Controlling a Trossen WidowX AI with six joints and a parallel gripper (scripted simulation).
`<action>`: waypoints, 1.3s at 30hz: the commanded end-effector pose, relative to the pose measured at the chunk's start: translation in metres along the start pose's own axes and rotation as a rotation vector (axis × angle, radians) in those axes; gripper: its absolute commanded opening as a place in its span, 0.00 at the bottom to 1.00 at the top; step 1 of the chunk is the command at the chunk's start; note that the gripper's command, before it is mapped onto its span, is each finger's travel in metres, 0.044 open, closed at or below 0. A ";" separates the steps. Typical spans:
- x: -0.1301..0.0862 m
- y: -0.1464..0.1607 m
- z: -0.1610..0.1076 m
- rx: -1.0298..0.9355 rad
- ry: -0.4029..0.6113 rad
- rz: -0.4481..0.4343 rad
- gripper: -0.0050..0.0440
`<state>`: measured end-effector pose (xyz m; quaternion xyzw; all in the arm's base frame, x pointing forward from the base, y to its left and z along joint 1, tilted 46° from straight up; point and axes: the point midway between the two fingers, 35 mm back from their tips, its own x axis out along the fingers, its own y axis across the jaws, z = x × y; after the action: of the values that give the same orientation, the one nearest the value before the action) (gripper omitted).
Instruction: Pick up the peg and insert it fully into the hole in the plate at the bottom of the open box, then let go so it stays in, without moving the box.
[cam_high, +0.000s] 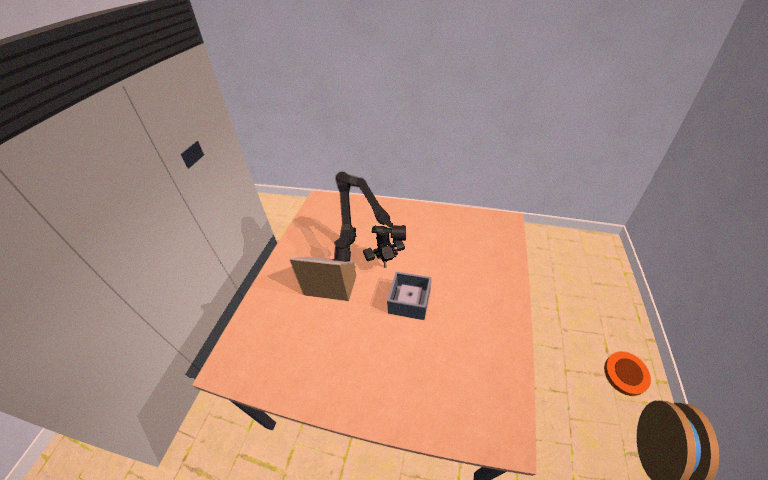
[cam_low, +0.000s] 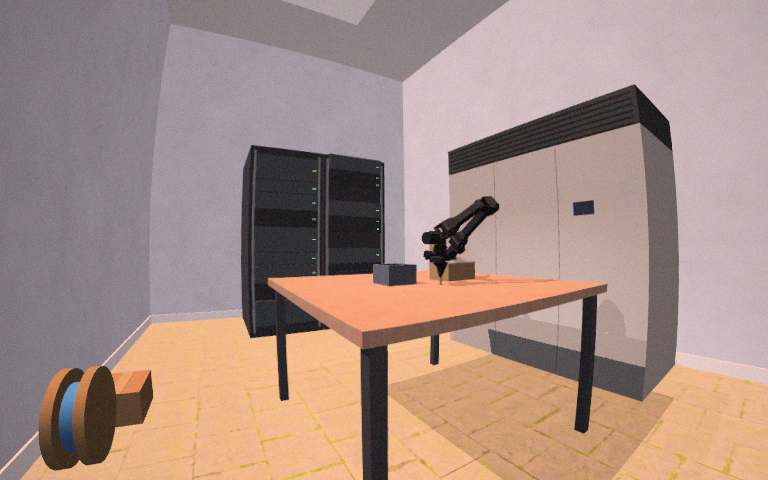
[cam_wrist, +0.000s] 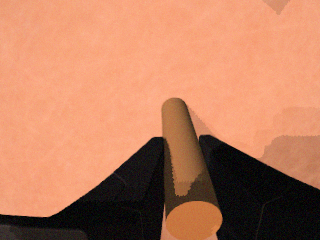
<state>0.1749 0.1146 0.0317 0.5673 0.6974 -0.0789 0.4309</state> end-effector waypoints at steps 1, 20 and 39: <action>0.000 0.000 0.000 0.007 0.000 0.001 0.16; -0.038 0.002 0.009 0.009 -0.021 -0.008 0.10; -0.074 0.002 0.013 0.018 -0.011 -0.011 0.10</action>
<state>0.1799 0.0554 0.0757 0.5664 0.6965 -0.0891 0.4314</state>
